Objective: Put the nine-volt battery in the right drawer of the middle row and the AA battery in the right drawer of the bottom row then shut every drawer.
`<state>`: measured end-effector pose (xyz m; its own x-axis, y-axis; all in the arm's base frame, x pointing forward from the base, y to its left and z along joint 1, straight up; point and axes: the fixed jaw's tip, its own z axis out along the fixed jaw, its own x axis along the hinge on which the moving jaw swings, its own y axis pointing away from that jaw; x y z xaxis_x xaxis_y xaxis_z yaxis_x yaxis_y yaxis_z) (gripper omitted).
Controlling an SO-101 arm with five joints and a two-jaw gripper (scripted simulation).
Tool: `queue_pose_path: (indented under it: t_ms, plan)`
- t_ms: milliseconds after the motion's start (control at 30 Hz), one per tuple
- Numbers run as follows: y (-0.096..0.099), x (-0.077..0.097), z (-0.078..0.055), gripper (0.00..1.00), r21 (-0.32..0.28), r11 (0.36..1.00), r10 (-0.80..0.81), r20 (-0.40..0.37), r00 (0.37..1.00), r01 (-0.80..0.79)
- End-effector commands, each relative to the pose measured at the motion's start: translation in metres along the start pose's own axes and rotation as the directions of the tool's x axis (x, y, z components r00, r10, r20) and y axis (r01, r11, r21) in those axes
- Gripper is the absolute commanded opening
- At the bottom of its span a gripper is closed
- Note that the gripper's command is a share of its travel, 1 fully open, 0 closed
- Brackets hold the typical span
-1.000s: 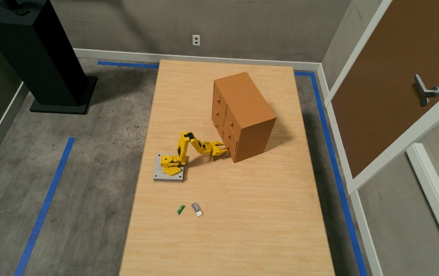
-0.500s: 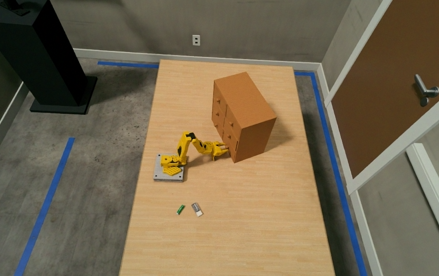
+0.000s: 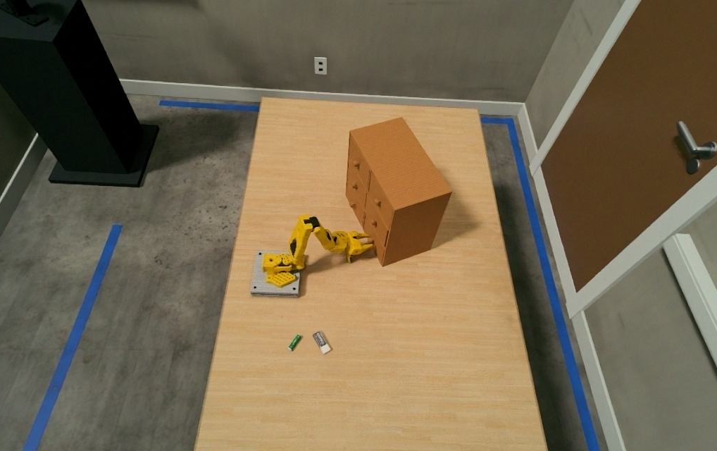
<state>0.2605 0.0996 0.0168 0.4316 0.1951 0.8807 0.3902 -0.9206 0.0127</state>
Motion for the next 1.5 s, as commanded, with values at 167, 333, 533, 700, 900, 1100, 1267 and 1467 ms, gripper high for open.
queue_pose_path:
  t_ms: [167,333,533,700,900,1100,1267,1467]
  plan:
    - [-0.0018,0.0002,0.0020,0.21,0.006,1.000,-0.003,-0.005,1.000,0.003]
    - [-0.0019,0.0001,0.0021,0.21,0.006,1.000,-0.003,-0.005,1.000,0.003]
    - [-0.0019,0.0001,0.0021,0.21,0.006,1.000,-0.003,-0.005,1.000,0.003]
    - [-0.0019,0.0001,0.0021,0.21,0.006,1.000,-0.003,-0.005,1.000,0.003]
    - [-0.0019,0.0001,0.0021,0.18,0.006,1.000,-0.003,-0.005,1.000,0.003]
    - [-0.0019,0.0001,0.0021,0.14,0.006,1.000,-0.003,-0.005,1.000,0.003]
    - [-0.0019,0.0001,0.0021,0.11,0.006,1.000,-0.003,-0.005,1.000,0.003]
    - [-0.0019,0.0001,0.0021,0.08,0.006,1.000,-0.003,-0.005,1.000,0.003]
